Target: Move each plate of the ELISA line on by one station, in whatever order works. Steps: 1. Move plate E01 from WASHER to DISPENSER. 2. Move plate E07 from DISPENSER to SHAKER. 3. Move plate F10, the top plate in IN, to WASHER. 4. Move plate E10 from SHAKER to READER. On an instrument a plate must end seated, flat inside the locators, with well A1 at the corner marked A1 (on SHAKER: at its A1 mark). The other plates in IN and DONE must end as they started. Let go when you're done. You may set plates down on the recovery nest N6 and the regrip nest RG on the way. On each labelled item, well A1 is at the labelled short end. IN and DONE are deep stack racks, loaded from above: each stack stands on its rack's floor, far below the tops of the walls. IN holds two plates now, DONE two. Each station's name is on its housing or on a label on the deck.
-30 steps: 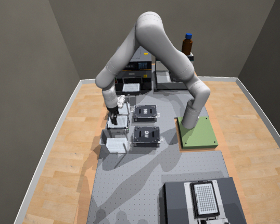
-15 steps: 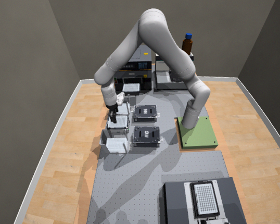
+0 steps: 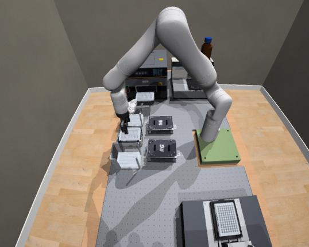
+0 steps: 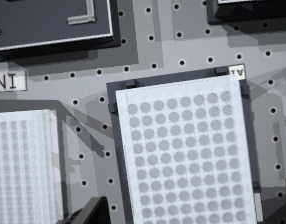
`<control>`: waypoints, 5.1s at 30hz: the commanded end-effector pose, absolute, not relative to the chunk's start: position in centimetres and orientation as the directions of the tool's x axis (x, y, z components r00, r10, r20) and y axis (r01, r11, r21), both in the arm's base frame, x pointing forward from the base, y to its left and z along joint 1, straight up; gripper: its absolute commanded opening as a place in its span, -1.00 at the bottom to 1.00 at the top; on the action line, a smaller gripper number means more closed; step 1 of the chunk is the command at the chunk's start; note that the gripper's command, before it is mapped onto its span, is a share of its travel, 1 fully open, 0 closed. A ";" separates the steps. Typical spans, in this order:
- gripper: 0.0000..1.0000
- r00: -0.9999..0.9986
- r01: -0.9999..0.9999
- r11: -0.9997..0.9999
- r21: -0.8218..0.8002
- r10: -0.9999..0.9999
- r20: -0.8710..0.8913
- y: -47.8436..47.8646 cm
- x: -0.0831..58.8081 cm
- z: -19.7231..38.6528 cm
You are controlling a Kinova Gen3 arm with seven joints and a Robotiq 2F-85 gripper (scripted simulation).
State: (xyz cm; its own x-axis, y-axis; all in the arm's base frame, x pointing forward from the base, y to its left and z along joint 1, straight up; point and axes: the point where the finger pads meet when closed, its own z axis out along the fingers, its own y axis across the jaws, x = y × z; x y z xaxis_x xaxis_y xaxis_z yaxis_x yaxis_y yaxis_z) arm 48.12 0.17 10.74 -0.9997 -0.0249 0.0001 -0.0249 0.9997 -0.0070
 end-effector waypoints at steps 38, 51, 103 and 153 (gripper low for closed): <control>1.00 -1.000 -0.025 1.000 -0.007 -0.025 -0.002 0.2 48.2 15.2; 1.00 -1.000 -0.025 1.000 -0.007 -0.025 -0.002 0.2 48.2 17.0; 1.00 -0.976 0.218 0.976 -0.006 0.218 -0.003 5.3 42.0 19.1; 1.00 -0.875 0.483 0.875 -0.005 0.483 -0.004 14.7 30.7 19.0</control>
State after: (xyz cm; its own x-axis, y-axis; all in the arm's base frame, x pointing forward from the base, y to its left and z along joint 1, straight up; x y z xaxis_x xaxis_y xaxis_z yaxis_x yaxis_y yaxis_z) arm 31.18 14.30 18.95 -0.8939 0.4483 -0.0022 0.4483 0.8939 -0.0061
